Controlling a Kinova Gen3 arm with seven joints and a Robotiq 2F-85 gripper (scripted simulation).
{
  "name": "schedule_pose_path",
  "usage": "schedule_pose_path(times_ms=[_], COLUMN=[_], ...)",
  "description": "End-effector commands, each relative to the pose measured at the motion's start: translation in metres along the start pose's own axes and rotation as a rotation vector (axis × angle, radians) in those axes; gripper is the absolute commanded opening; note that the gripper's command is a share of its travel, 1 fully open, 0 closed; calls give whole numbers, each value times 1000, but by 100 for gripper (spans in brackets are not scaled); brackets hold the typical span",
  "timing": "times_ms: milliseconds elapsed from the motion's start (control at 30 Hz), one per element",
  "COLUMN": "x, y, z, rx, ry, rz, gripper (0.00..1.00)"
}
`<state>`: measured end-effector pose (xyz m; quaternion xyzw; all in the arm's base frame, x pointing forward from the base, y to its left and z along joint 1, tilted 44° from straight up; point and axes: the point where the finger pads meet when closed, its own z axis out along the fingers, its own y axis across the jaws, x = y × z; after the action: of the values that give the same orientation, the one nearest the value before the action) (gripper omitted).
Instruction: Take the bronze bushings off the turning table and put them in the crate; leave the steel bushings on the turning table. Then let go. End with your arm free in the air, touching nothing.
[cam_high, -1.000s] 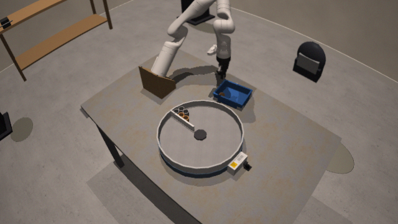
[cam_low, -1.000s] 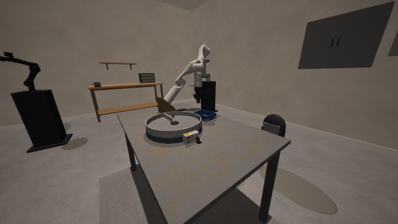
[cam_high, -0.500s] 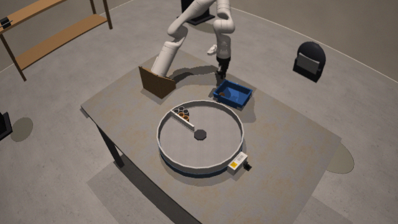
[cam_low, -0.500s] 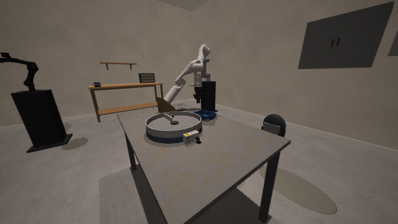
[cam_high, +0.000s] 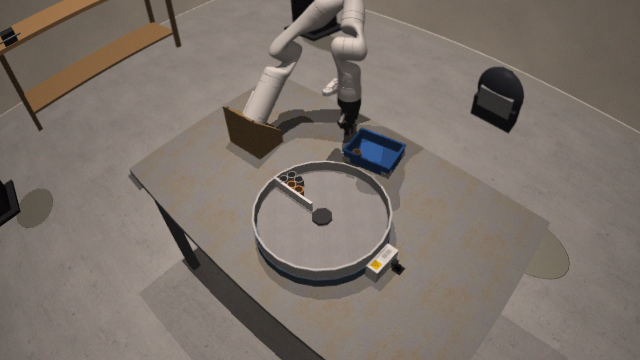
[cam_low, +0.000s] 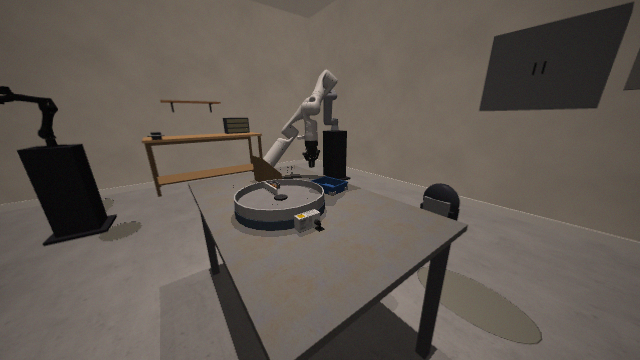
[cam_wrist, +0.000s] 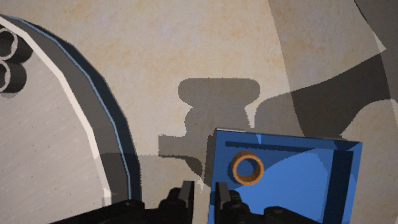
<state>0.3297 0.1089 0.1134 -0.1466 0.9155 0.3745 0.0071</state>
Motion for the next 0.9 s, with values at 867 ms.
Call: schedule_pose_path(times_ms=[867], x=[21], y=[-95], z=[7], rx=[-5], ry=[2], rz=[94], gripper=[14])
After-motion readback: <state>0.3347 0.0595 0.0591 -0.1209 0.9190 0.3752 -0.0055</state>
